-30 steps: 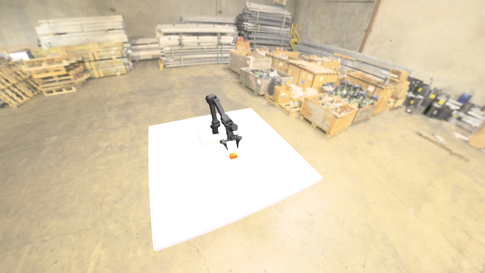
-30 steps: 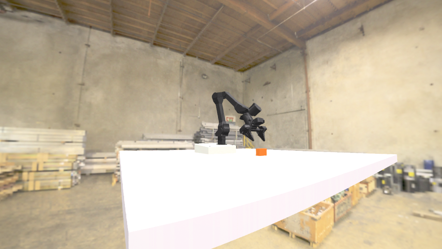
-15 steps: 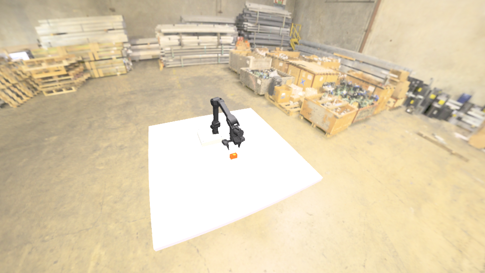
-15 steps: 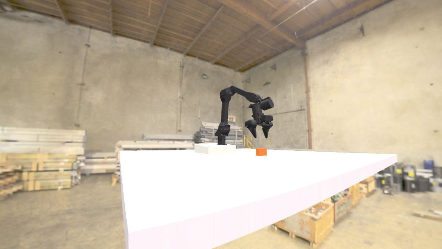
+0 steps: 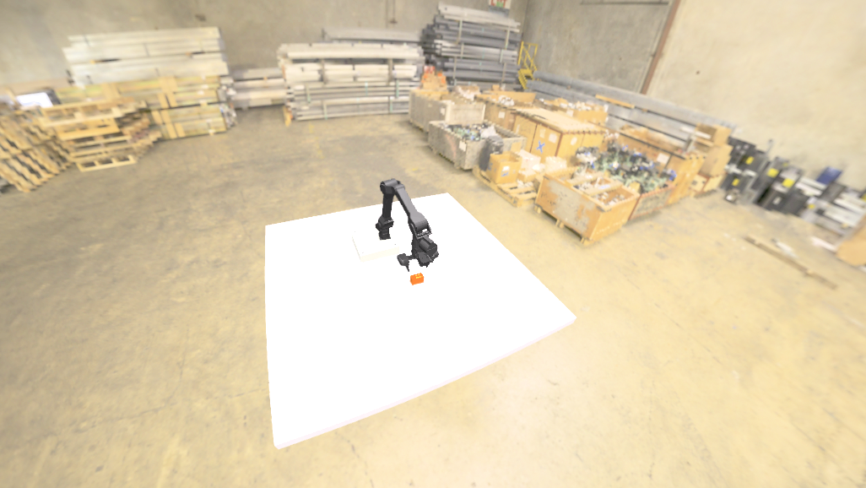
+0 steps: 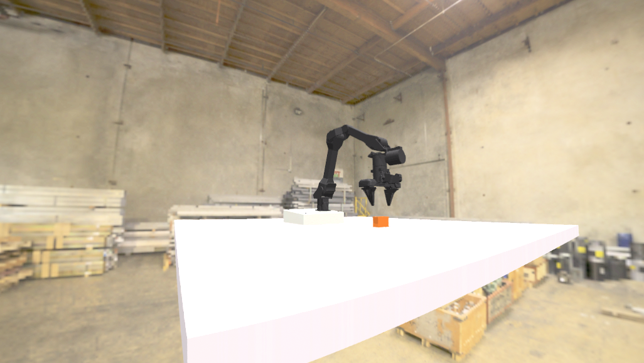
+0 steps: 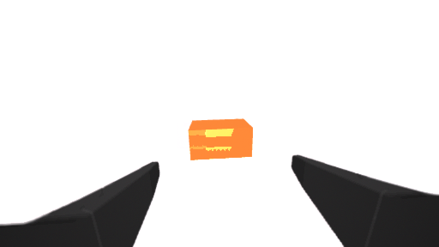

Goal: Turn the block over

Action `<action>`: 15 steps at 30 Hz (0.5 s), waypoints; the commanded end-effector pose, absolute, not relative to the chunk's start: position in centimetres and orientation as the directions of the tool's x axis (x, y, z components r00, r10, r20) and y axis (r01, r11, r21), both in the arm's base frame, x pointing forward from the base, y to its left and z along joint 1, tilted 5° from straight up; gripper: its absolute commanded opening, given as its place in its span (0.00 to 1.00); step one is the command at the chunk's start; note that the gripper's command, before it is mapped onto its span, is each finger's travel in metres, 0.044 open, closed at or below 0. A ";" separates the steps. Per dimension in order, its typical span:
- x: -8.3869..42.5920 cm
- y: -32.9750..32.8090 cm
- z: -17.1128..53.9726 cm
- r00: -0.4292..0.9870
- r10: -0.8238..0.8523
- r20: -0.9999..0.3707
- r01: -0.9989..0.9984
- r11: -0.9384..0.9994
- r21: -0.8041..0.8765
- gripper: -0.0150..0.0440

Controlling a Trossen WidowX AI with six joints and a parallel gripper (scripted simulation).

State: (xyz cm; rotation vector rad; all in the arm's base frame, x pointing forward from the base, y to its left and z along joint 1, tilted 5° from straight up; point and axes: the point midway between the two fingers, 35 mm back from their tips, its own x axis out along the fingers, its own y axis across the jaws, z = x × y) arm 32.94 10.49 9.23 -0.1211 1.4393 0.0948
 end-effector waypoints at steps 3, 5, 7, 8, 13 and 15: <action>32.9 10.5 7.8 0.111 -0.010 -0.994 -0.144 0.989 -0.026 1.00; 33.0 10.5 6.9 0.111 -0.010 -0.994 -0.144 0.989 -0.026 1.00; 33.0 10.5 6.4 0.111 -0.010 -0.994 -0.144 0.989 -0.026 1.00; 33.0 10.5 6.4 0.111 -0.010 -0.994 -0.144 0.989 -0.026 1.00; 33.1 10.5 6.2 0.111 -0.010 -0.994 -0.144 0.989 -0.026 1.00; 33.1 10.5 5.8 0.111 -0.010 -0.994 -0.144 0.989 -0.026 1.00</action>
